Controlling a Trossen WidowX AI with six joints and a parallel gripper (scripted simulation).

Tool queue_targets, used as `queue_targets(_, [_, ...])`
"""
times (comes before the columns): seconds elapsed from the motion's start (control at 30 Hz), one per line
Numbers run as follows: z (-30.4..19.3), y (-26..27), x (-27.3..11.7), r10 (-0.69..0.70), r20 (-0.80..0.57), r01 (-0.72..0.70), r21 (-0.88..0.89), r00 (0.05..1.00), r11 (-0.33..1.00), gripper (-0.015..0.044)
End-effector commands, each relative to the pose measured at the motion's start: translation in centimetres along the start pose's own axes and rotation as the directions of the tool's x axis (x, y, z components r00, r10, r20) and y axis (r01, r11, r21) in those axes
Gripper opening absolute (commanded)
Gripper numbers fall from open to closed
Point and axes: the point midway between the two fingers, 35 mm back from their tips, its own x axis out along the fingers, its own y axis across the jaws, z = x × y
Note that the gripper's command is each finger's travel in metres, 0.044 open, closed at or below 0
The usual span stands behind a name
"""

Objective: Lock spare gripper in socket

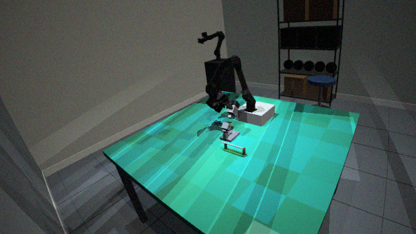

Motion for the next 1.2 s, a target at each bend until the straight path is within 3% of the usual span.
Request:
queue_targets(0.0, [-0.2,0.3,0.0,0.034,-0.002,-0.034,0.007,0.999,0.999,0.0000])
queue_targets(1.17, [3.6,0.4,2.3,0.028,0.011,-0.028,-0.002,1.000,1.000,0.0000])
